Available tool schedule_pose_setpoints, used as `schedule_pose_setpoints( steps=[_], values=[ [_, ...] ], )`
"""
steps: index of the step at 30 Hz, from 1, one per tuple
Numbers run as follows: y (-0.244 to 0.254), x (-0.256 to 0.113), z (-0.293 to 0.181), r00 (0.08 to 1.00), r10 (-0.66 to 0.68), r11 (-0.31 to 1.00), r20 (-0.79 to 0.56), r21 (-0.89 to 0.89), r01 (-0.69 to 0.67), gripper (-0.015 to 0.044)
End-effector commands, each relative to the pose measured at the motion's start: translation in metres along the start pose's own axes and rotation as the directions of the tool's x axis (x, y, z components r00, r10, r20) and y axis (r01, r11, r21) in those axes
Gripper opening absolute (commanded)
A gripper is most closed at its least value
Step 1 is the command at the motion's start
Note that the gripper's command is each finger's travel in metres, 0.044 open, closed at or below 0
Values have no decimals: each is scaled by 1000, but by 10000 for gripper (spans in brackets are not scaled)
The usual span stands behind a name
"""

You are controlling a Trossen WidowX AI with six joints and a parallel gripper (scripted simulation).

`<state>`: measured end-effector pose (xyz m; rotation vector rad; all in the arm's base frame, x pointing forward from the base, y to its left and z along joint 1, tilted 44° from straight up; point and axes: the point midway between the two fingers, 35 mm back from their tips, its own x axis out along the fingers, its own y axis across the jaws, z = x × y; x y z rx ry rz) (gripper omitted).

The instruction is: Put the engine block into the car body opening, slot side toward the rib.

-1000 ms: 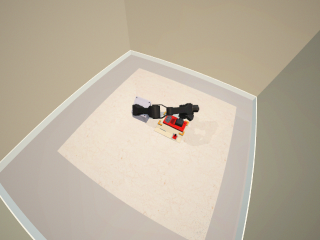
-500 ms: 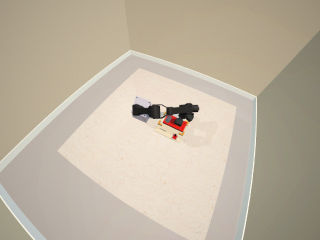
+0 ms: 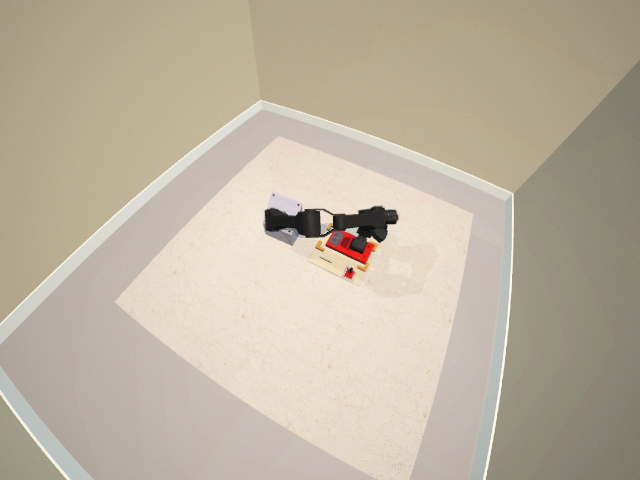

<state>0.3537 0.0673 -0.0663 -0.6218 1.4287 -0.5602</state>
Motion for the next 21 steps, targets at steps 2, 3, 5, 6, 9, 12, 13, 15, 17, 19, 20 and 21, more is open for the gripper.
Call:
schedule_pose_setpoints(
  steps=[2,3,5,6,9,12,13,15,17,19,20,21],
  values=[
    [1,1,-1,1000,3,997,-2,-75,-3,159],
    [1,1,-1,1000,3,996,-2,-89,-3,159],
    [1,2,-1,1000,3,997,-2,-82,-3,159],
    [1,2,-1,1000,3,997,-2,-72,-3,159],
    [1,2,-1,1000,3,1000,-2,-25,-3,159],
    [1,3,-1,1000,3,999,-2,50,-3,159],
    [1,3,-1,1000,3,997,-2,75,-3,159],
    [1,4,0,1000,3,995,-2,103,-3,159],
    [1,5,-1,1000,3,995,-2,95,-3,159],
    [1,5,-1,1000,3,997,-2,74,-3,159],
    [1,5,-1,1000,3,998,-2,59,-3,159],
    [1,6,-1,1000,3,999,-2,44,-3,159]
  ],
)
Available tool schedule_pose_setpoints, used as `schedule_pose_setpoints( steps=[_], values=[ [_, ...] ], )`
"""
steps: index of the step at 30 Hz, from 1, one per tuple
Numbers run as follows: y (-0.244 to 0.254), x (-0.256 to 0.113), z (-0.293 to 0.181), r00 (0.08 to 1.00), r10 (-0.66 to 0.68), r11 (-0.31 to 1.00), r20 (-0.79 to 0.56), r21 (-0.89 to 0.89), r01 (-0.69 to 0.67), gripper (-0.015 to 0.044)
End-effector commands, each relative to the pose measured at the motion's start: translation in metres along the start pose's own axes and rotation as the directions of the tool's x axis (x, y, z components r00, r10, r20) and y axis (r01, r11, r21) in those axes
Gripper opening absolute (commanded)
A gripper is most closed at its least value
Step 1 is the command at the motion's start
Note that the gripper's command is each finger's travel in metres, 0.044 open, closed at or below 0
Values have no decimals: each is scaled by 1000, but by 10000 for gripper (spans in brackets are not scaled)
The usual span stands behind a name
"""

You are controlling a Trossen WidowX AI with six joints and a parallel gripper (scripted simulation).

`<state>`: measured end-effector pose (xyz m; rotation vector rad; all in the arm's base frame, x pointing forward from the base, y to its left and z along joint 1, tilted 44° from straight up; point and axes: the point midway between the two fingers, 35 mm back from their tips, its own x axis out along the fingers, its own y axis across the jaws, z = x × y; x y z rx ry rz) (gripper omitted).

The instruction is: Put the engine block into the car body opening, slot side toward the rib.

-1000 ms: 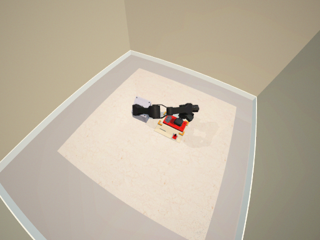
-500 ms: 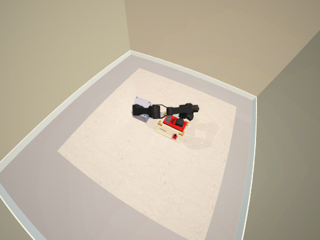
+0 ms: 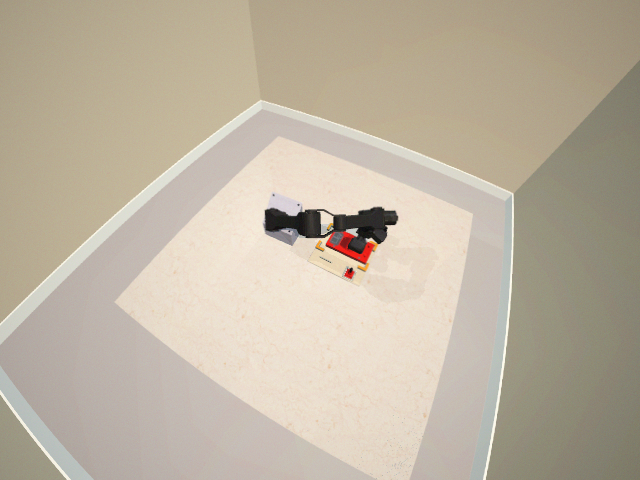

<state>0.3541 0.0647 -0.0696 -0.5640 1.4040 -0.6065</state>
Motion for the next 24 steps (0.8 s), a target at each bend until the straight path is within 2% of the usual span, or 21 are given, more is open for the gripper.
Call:
schedule_pose_setpoints(
  steps=[1,24],
  values=[
    [0,2,-1,1000,1,999,-2,-41,-1,159],
    [0,8,0,1000,0,999,-2,-38,0,159]
  ],
)
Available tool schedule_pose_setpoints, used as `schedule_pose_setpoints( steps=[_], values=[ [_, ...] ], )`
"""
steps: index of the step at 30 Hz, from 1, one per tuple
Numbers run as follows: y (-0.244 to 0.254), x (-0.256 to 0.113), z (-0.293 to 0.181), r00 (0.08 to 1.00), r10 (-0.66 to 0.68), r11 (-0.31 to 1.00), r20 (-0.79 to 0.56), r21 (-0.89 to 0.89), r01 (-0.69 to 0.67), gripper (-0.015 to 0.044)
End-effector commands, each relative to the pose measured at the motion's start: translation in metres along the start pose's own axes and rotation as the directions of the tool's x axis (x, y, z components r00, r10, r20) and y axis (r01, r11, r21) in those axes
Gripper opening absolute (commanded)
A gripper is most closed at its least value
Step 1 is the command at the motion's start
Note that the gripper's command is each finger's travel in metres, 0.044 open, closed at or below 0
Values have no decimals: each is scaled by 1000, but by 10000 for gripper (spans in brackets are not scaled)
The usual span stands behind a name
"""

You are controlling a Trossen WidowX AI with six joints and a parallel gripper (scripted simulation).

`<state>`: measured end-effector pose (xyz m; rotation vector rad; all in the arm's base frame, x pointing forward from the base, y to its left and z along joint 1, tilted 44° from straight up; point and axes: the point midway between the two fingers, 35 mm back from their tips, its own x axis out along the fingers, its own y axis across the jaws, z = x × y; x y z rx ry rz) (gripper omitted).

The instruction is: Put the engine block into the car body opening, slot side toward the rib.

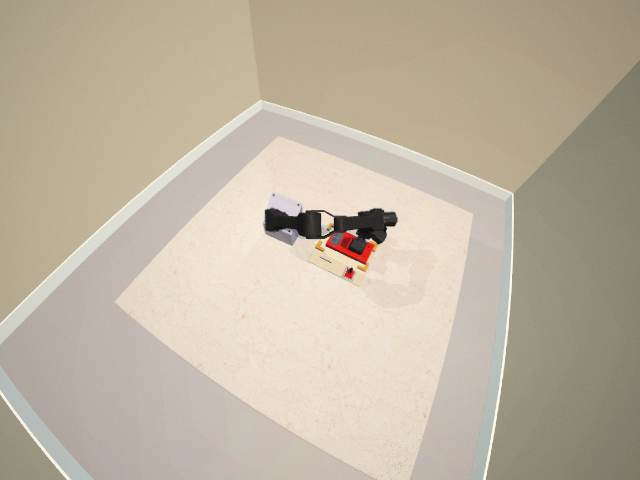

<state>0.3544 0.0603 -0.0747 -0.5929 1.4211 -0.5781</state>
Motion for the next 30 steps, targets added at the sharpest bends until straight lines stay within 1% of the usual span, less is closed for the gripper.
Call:
schedule_pose_setpoints(
  steps=[1,30],
  values=[
    [0,2,0,1000,-2,1000,0,1,2,159],
    [-1,10,0,1000,-3,1000,0,-9,3,159]
  ],
)
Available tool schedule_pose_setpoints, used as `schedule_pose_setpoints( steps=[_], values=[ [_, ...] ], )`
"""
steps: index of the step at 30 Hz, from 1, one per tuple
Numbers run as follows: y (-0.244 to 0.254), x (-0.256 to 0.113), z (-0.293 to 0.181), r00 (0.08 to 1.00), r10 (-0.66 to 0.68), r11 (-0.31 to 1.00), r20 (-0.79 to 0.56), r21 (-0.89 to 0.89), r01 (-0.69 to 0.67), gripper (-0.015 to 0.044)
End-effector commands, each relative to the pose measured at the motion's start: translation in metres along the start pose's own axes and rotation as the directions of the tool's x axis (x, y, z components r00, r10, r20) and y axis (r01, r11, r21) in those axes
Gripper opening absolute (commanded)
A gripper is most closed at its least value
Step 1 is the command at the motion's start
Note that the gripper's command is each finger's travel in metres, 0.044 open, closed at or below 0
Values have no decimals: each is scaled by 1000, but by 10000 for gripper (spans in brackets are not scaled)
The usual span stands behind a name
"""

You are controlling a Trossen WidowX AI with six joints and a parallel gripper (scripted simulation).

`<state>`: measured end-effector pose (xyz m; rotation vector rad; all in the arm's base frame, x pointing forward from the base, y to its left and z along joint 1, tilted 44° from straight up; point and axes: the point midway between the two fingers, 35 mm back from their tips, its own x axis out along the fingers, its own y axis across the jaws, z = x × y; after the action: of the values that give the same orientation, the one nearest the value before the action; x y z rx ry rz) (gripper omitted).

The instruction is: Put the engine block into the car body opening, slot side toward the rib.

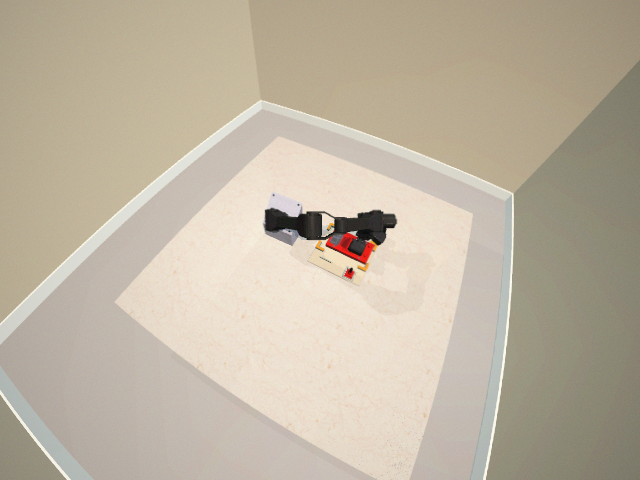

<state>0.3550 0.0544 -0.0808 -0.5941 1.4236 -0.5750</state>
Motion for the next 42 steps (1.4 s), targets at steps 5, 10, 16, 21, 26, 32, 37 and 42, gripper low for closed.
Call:
schedule_pose_setpoints(
  steps=[5,10,16,21,26,32,37,42],
  values=[
    [-1,3,0,1000,-4,1000,1,-5,4,159],
    [-1,4,0,1000,-5,1000,1,-5,5,159],
    [-1,6,0,1000,-5,1000,1,-5,5,159],
    [0,5,0,1000,-1,1000,0,-1,1,238],
    [0,5,0,1000,-1,1000,0,-1,1,369],
    [0,5,0,1000,-1,1000,0,-1,1,440],
    [0,5,0,1000,-1,1000,0,-1,1,440],
    [-1,-6,0,1000,-3,1000,1,-4,3,440]
  ],
)
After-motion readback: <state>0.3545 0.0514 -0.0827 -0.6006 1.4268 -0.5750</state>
